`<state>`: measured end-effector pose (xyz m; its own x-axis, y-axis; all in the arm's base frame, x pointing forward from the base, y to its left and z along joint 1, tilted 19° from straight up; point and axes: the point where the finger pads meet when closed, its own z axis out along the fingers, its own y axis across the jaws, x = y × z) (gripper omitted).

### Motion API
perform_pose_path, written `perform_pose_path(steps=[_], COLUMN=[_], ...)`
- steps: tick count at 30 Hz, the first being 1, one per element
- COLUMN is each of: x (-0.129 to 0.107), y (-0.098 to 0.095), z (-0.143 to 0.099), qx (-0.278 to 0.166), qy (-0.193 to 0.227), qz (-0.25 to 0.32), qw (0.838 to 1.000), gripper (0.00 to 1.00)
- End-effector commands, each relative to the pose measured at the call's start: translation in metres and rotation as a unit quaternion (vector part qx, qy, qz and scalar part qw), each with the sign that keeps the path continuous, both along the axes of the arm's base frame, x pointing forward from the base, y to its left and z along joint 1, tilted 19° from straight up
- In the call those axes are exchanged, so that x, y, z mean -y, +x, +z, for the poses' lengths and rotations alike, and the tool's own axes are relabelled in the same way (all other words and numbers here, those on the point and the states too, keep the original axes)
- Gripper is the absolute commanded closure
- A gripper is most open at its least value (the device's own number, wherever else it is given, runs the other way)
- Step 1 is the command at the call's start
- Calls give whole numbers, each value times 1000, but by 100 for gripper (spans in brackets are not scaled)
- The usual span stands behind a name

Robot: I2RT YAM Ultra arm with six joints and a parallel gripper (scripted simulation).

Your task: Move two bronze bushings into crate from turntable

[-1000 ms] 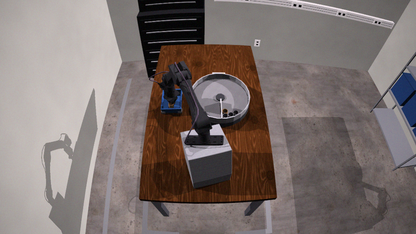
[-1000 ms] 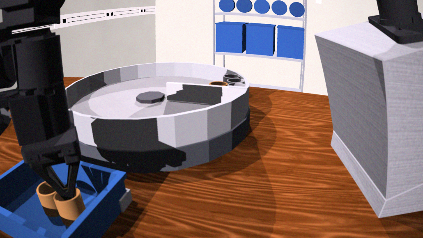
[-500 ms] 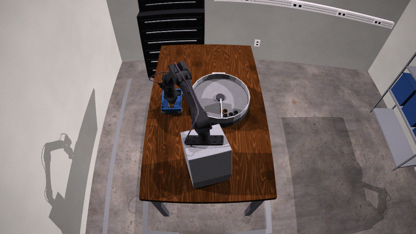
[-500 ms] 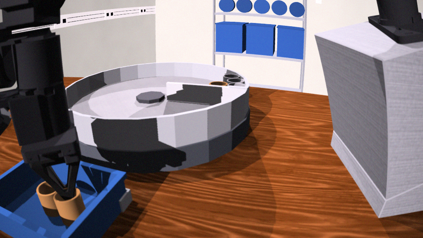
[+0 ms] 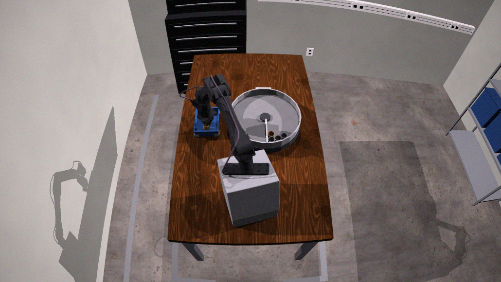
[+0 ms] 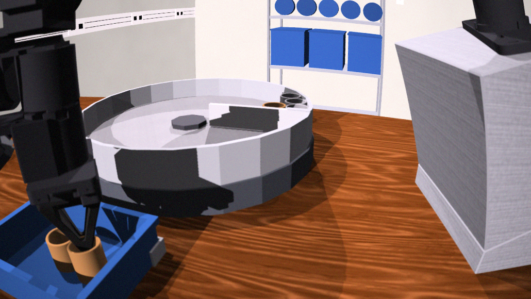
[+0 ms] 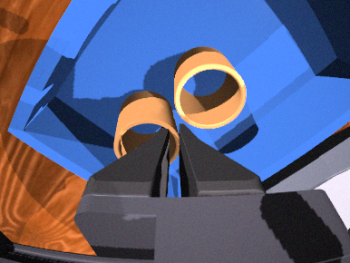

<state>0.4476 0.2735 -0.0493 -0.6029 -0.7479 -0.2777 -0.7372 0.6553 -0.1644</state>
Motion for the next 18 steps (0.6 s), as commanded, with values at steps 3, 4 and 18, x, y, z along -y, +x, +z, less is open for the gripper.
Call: perform_pose_path(steps=[3, 4, 18], x=[1, 1, 1], y=[-1, -1, -1], z=[5, 5, 8], qx=[0, 0, 5], qy=[4, 4, 7], qz=[5, 5, 5], qw=[1000, 1000, 1000], gripper=[100, 100, 100])
